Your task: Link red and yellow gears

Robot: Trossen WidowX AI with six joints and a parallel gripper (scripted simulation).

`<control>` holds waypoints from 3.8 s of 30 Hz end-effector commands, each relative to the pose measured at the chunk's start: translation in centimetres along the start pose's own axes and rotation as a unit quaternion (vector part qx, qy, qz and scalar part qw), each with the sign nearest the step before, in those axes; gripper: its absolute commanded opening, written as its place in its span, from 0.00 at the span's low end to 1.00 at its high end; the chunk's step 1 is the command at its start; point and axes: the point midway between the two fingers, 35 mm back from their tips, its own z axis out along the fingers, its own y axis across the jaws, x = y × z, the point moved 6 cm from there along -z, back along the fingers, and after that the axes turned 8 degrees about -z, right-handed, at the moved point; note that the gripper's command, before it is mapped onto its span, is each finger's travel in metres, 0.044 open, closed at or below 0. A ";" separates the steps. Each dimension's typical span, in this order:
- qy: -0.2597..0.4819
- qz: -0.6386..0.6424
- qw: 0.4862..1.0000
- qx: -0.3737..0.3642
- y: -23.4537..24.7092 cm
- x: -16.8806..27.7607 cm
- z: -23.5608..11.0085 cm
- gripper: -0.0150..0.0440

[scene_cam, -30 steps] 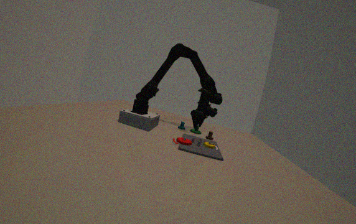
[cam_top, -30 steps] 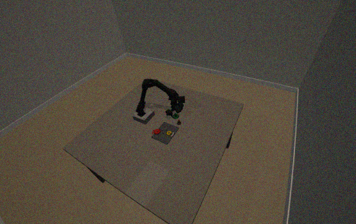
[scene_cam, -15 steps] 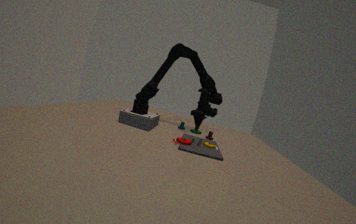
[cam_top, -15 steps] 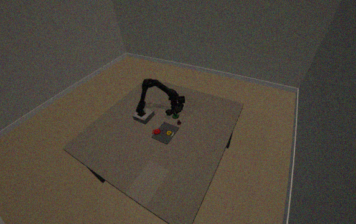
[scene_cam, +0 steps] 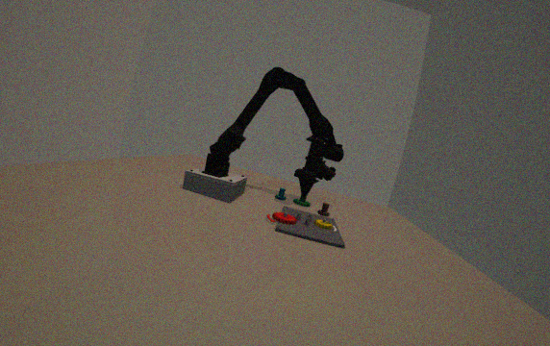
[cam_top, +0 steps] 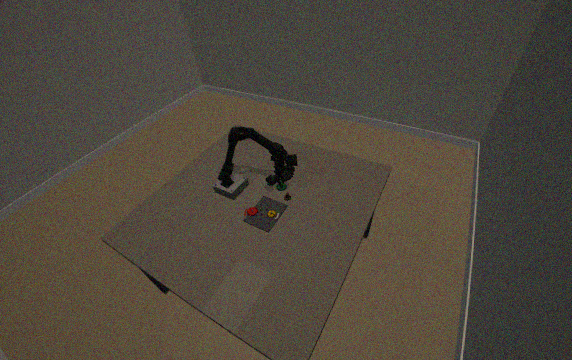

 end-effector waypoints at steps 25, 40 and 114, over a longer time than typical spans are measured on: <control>-0.006 0.003 1.000 -0.006 0.5 -0.8 -7.3 0.25; -0.006 0.003 1.000 -0.005 0.2 -0.5 -11.3 0.25; -0.009 0.004 1.000 0.001 -14.2 -5.9 -8.9 0.25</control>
